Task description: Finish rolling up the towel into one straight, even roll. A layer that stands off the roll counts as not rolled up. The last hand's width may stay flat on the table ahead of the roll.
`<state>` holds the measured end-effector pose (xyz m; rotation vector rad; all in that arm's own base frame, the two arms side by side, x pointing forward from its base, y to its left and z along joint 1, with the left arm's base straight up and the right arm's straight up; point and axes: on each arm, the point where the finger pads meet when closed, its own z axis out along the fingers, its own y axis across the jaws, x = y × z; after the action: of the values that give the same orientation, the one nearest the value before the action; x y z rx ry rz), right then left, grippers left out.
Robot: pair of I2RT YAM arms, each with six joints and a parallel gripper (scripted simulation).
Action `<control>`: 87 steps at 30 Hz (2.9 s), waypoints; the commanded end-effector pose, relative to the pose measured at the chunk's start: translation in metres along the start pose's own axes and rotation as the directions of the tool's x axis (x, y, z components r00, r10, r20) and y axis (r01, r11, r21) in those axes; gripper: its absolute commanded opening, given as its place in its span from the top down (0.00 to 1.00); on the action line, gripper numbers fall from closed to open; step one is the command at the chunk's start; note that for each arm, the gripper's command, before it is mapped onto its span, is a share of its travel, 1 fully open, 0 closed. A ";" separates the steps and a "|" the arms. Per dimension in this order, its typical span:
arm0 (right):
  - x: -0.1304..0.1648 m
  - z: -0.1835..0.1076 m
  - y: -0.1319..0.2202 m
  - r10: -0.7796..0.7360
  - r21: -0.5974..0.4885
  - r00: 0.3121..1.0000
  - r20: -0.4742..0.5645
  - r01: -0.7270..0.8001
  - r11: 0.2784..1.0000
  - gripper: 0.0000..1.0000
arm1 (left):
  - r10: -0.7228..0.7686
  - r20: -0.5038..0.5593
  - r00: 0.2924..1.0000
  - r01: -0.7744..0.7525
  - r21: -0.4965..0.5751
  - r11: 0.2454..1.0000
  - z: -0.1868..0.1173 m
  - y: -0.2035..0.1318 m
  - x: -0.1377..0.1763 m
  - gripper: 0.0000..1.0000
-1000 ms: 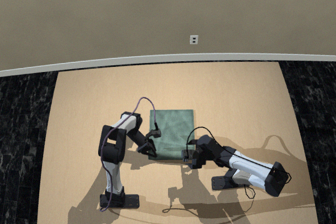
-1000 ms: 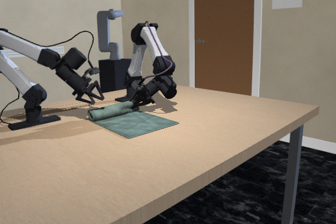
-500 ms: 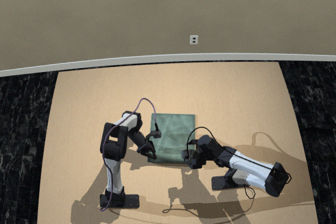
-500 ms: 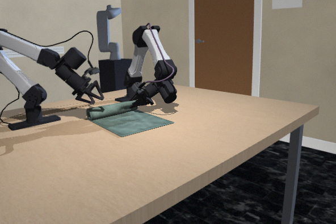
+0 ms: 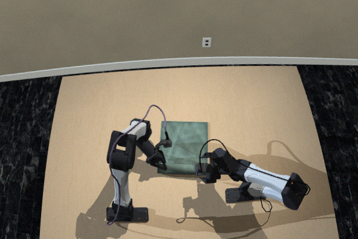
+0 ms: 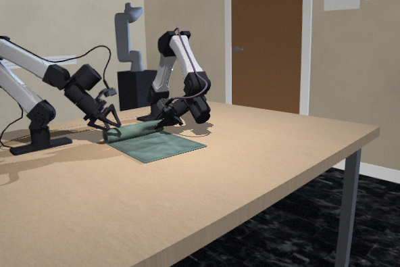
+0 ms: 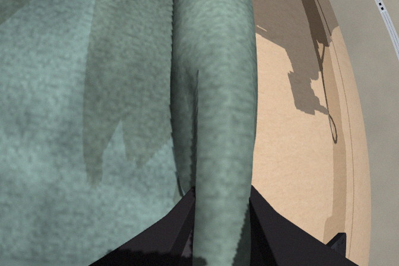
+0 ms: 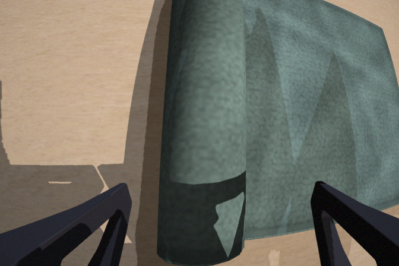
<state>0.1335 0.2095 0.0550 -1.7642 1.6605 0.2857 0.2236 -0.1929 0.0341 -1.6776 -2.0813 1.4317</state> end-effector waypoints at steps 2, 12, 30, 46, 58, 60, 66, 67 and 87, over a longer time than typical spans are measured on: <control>0.004 0.015 0.004 0.004 0.025 1.000 0.019 -0.004 1.000 0.02 | -0.003 -0.024 1.000 0.003 -0.002 1.000 0.004 0.009 0.009 0.76; 0.003 0.026 0.003 0.005 0.026 1.000 0.018 -0.006 1.000 0.02 | -0.003 -0.024 1.000 0.003 -0.002 1.000 0.004 0.009 0.009 0.76; 0.001 0.026 0.001 0.005 0.026 1.000 0.018 -0.006 1.000 0.62 | -0.003 -0.024 1.000 0.003 -0.002 1.000 0.004 0.009 0.009 0.76; 0.001 0.026 0.001 0.005 0.026 1.000 0.018 -0.006 1.000 0.70 | -0.003 -0.024 1.000 0.003 -0.002 1.000 0.004 0.009 0.009 0.76; 0.001 0.026 0.001 0.005 0.026 1.000 0.018 -0.006 1.000 0.74 | -0.003 -0.024 1.000 0.003 -0.002 1.000 0.004 0.009 0.009 0.76; 0.001 0.026 0.001 0.005 0.026 1.000 0.018 -0.006 1.000 0.74 | -0.003 -0.024 1.000 0.003 -0.002 1.000 0.004 0.009 0.009 0.76; 0.001 0.026 0.001 0.005 0.026 1.000 0.018 -0.006 1.000 0.76 | -0.003 -0.024 1.000 0.003 -0.002 1.000 0.004 0.009 0.009 0.76; 0.001 0.026 0.001 0.005 0.026 1.000 0.018 -0.006 1.000 0.76 | -0.003 -0.024 1.000 0.003 -0.002 1.000 0.004 0.009 0.009 0.76; 0.001 0.026 0.001 0.005 0.026 1.000 0.018 -0.006 1.000 0.77 | -0.003 -0.024 1.000 0.003 -0.002 1.000 -0.002 0.001 0.004 0.19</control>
<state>0.1404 0.2203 0.0312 -1.7364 1.6550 0.2740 0.2171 -0.1904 0.0386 -1.6187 -2.0623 1.4424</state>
